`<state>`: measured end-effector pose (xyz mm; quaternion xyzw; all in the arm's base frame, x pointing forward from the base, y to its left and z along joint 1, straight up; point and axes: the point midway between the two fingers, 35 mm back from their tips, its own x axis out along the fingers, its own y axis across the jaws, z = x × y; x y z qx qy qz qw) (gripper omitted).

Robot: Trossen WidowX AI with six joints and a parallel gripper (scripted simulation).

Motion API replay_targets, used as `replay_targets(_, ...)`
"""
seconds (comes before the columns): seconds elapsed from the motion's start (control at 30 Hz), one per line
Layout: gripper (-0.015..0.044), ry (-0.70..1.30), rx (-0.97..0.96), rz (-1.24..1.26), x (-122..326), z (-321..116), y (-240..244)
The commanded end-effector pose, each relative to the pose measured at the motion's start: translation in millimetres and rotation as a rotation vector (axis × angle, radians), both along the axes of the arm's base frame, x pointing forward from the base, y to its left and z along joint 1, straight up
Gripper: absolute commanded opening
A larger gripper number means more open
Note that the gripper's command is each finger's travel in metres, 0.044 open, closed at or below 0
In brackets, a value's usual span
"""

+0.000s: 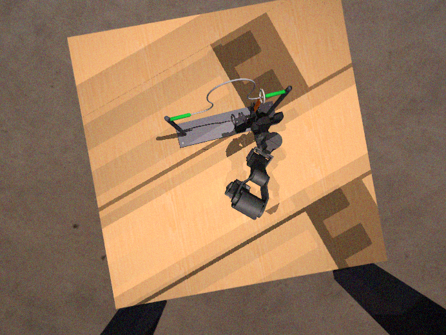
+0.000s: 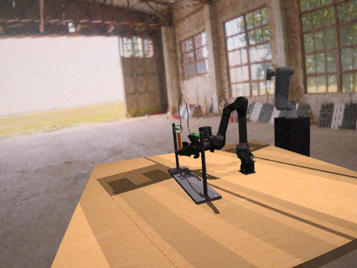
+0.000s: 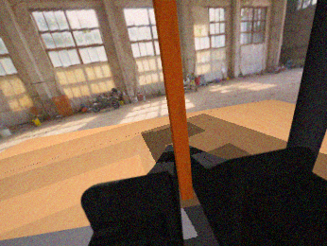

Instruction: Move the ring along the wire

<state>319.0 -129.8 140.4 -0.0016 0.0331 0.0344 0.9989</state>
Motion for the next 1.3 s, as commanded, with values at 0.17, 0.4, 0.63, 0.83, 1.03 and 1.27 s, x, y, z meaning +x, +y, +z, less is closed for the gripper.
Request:
replay_targets(0.17,-0.015,0.002,0.05,-0.002,-1,0,14)
replay_targets(0.4,-0.015,0.005,0.119,-0.001,-2,0,29)
replay_targets(0.63,-0.015,0.01,0.227,0.001,-3,3,49)
replay_targets(0.83,-0.015,0.017,0.349,0.003,-4,9,69)
replay_targets(1.03,-0.015,0.023,0.468,0.005,-5,17,86)
replay_targets(1.27,-0.015,0.075,0.567,0.022,-12,26,100)
